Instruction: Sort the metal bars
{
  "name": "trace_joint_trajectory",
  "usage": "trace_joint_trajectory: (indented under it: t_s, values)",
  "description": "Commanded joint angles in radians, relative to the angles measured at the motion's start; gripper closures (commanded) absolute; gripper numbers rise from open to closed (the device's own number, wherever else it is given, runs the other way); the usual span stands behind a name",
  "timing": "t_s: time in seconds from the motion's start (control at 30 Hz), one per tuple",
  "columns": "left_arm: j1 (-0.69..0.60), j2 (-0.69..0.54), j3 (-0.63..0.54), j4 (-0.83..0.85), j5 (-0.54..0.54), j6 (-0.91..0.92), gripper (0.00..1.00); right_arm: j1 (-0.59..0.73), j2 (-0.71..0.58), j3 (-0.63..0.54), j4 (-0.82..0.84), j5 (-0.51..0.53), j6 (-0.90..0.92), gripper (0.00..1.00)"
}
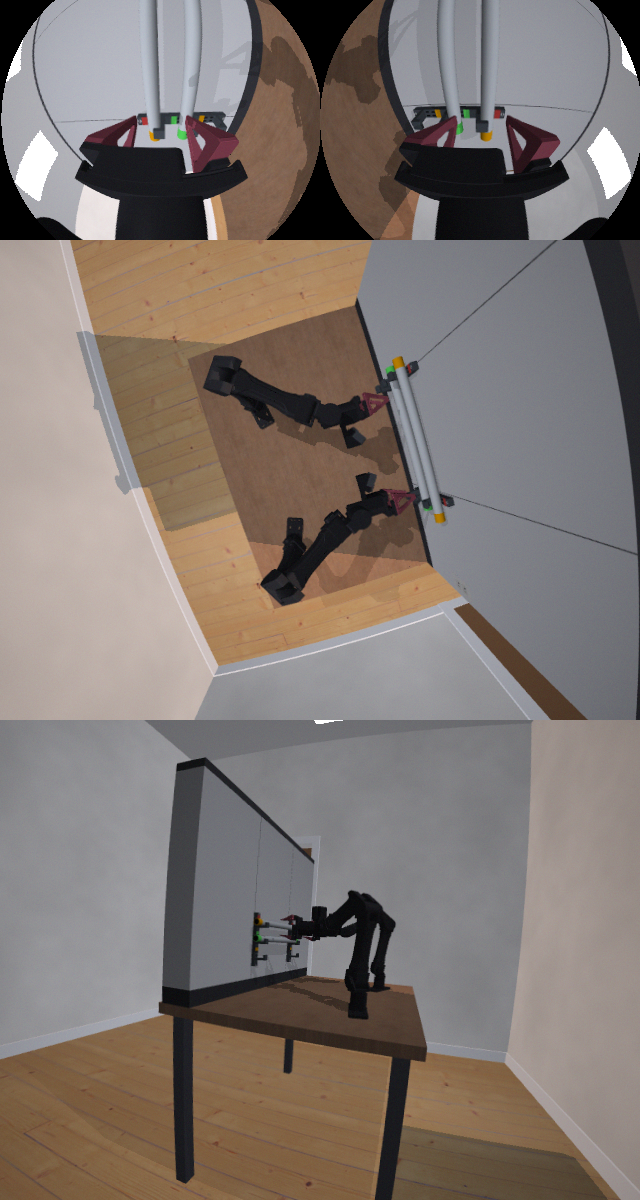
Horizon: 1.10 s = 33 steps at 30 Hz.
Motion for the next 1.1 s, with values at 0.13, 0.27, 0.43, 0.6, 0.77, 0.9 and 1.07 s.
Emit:
trace_joint_trajectory:
  t_s: [0.13, 0.27, 0.43, 0.6, 0.77, 0.9, 1.07]
  values:
    - [0.024, 0.025, 0.062, -0.007, 0.024, -0.003, 0.26, -0.022, 0.036, 0.062, -0.009, -0.023, 0.005, 0.26]
    - [0.029, 0.034, 0.069, -0.006, 0.029, -0.004, 0.26, -0.026, 0.046, 0.071, -0.008, -0.027, 0.005, 0.26]
    - [0.042, 0.055, 0.088, -0.004, 0.042, -0.003, 0.26, -0.035, 0.069, 0.092, -0.005, -0.036, 0.005, 0.26]
    - [0.054, 0.077, 0.109, -0.003, 0.054, -0.003, 0.26, -0.043, 0.094, 0.114, -0.003, -0.044, 0.005, 0.26]
    - [0.066, 0.098, 0.13, -0.002, 0.066, -0.003, 0.26, -0.051, 0.118, 0.137, -0.002, -0.053, 0.005, 0.26]
    - [0.071, 0.107, 0.138, -0.002, 0.071, -0.003, 0.26, -0.054, 0.128, 0.147, -0.002, -0.056, 0.005, 0.26]
    - [0.082, 0.129, 0.159, -0.001, 0.082, -0.003, 0.26, -0.062, 0.152, 0.17, -0.001, -0.063, 0.005, 0.26]
